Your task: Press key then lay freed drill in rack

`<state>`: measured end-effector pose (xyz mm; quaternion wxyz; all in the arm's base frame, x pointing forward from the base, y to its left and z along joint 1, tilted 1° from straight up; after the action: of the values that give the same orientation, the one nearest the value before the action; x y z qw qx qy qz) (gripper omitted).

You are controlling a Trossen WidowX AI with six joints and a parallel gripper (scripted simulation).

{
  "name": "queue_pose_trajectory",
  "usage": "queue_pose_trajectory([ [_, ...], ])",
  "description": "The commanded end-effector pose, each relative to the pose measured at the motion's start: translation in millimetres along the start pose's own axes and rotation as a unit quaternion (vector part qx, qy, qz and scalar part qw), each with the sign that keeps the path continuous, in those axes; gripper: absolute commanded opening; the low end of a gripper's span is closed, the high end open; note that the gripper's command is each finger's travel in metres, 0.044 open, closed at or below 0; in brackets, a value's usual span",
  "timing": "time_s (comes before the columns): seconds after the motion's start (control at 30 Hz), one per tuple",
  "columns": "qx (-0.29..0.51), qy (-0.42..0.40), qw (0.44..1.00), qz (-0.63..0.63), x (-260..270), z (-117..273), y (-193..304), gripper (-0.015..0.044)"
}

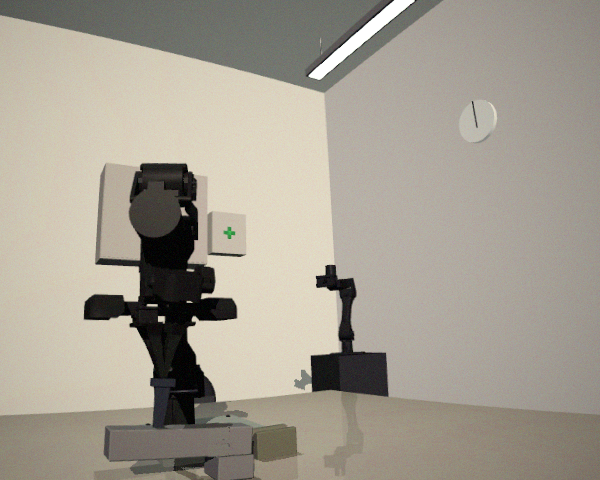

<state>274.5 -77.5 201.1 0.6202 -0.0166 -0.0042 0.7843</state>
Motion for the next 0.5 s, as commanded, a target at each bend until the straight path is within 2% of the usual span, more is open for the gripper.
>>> queue_pose_trajectory([
  [0.0, 0.001, 0.001, 1.0, -0.002, -0.5, -3.4, -0.3, 0.0],
  [0.47, 0.001, 0.001, 1.0, -0.003, 0.1, -10.2, -1.1, 0.0],
])
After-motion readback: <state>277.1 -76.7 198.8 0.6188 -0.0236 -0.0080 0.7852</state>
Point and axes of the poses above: the point midway between the two fingers, 35 mm back from their tips, its own z axis back along the fingers, its own x axis across the jaws, y = z × x, the point moved 4 cm from there along z, back along the fingers, and after that the axes turned 7 degrees about z, right-handed, at the moved point
